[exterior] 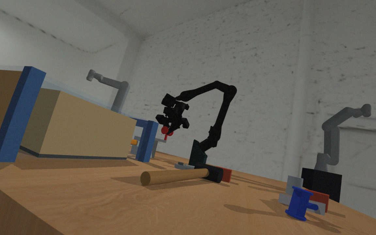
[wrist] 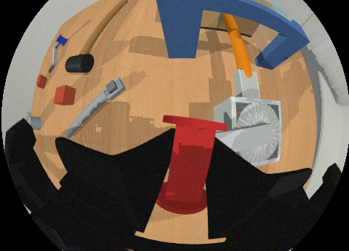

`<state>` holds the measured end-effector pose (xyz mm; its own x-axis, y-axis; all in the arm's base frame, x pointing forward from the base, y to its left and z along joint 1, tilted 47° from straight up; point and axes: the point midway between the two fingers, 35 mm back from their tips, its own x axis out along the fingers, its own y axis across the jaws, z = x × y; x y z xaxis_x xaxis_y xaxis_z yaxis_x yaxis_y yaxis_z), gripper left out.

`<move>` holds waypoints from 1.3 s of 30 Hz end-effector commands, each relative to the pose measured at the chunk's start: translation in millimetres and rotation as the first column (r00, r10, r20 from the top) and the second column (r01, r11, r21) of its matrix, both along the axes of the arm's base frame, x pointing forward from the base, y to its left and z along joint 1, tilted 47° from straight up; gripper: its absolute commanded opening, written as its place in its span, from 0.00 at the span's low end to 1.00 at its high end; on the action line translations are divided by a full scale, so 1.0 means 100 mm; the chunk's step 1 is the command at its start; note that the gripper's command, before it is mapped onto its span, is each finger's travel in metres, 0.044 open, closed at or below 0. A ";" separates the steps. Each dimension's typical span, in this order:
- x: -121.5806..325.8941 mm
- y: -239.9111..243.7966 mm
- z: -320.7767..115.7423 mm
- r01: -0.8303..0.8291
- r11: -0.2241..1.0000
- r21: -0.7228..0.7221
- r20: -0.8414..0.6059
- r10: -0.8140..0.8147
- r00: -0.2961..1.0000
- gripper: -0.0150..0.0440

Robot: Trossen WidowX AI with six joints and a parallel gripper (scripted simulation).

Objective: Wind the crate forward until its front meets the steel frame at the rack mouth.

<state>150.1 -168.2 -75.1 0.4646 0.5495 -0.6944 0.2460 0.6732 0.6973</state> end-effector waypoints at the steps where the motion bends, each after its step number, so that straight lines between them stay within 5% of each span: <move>1: -0.10 0.02 -0.02 -0.005 1.000 0.000 -0.017 0.005 1.000 0.25; 39: -0.61 -0.12 -0.19 -0.005 1.000 -0.002 -0.022 0.005 1.000 0.25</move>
<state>96.7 -177.1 -89.6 0.4697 0.5490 -0.6913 0.2545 0.6656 0.7016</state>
